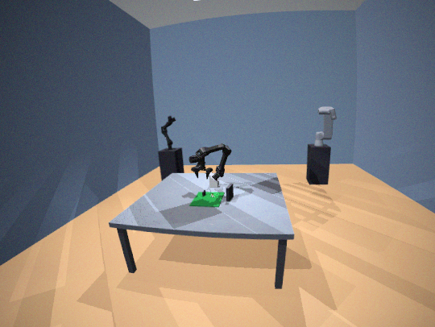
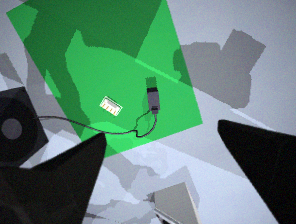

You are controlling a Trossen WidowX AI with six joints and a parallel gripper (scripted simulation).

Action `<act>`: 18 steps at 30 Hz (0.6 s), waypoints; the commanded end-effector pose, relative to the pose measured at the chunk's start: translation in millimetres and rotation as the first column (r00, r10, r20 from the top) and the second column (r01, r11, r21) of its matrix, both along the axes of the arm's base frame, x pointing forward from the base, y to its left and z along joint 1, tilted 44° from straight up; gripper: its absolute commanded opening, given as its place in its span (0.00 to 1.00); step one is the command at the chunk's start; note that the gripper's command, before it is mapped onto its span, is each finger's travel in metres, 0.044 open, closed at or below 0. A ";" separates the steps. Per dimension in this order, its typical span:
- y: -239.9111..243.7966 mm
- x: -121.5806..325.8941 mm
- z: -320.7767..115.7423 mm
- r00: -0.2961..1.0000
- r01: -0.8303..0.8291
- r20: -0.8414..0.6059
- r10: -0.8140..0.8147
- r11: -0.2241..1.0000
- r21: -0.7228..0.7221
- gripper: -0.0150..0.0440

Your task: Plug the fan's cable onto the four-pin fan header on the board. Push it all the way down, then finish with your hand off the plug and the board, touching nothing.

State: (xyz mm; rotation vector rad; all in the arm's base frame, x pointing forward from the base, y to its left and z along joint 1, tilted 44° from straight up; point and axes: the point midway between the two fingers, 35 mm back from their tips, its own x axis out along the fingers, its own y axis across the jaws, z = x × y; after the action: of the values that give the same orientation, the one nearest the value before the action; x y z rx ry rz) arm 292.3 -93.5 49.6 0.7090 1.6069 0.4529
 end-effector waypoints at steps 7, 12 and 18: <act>63.4 -4.7 -67.1 1.000 -0.005 -0.002 0.005 1.000 0.020 1.00; 69.2 -6.5 -72.2 1.000 -0.006 -0.002 0.006 1.000 0.021 1.00; 69.2 -6.5 -72.2 1.000 -0.006 -0.002 0.006 1.000 0.021 1.00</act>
State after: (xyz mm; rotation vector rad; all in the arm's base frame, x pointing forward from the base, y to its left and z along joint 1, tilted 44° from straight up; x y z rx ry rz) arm 287.2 -28.2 -19.9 0.7130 1.6053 0.4736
